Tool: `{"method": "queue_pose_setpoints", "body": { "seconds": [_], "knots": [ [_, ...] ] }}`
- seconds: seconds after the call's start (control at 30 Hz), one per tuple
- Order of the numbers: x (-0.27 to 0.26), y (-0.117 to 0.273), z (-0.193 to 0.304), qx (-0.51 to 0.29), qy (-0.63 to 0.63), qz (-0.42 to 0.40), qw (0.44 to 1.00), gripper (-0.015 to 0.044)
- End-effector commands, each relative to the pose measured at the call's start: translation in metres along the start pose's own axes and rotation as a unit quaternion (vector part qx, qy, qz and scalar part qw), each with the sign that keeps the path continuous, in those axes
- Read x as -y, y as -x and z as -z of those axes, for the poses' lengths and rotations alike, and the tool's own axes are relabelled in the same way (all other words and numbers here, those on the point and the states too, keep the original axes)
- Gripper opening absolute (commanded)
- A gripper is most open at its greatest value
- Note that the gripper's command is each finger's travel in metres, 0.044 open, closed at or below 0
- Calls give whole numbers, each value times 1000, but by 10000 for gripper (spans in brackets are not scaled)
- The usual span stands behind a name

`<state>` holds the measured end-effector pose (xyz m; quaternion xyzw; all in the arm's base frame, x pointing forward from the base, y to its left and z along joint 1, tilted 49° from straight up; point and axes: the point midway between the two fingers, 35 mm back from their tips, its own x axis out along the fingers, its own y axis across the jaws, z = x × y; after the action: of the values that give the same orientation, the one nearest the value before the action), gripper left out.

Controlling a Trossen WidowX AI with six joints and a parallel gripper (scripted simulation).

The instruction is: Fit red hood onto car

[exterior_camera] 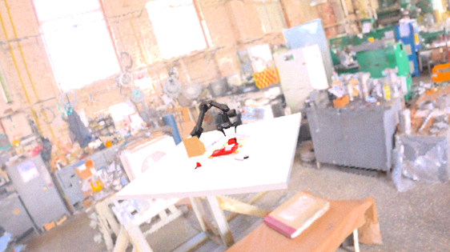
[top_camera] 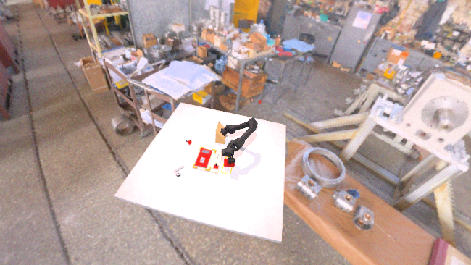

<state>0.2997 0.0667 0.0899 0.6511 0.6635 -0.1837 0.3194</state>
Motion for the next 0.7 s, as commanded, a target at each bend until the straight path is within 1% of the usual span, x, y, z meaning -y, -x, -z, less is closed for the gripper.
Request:
{"method": "queue_pose_setpoints", "body": {
  "seconds": [0.0,0.67],
  "knots": [
    [2,-5,-1,-3,-6,2,1000,440],
    [3,-17,-1,-3,-6,2,1000,440]
  ]
}}
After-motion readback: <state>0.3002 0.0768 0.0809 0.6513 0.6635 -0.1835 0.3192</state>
